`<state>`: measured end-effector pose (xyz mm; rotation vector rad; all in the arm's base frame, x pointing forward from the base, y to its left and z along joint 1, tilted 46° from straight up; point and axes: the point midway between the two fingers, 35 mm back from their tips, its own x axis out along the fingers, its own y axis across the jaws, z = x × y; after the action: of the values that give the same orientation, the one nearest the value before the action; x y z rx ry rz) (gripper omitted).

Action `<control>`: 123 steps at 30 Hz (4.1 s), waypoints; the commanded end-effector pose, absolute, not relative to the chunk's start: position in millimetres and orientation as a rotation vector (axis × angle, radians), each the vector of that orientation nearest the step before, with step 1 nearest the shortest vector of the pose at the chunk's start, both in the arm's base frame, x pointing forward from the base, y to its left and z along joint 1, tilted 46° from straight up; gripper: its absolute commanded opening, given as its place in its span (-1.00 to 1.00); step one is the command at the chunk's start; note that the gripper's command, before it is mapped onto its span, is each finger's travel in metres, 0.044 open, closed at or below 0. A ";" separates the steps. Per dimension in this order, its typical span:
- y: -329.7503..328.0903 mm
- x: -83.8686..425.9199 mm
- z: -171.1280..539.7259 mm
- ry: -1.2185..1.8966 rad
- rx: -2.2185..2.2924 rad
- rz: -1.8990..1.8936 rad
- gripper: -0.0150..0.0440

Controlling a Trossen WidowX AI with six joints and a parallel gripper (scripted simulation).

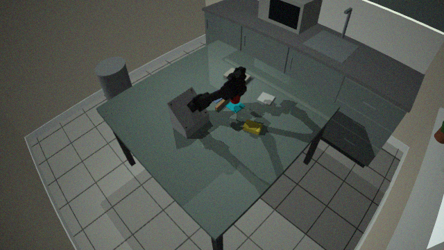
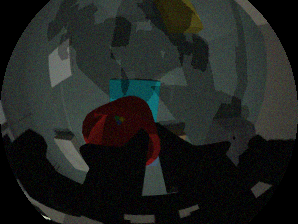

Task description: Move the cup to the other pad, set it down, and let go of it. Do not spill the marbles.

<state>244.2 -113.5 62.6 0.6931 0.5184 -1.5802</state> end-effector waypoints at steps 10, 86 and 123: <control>-126.1 242.7 50.8 0.521 0.683 -1.581 -0.49; -110.3 245.0 63.7 0.522 0.687 -1.581 -0.06; -59.9 248.7 108.5 0.526 0.684 -1.580 1.00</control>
<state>247.8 -69.4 99.9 0.6766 0.5285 -1.5780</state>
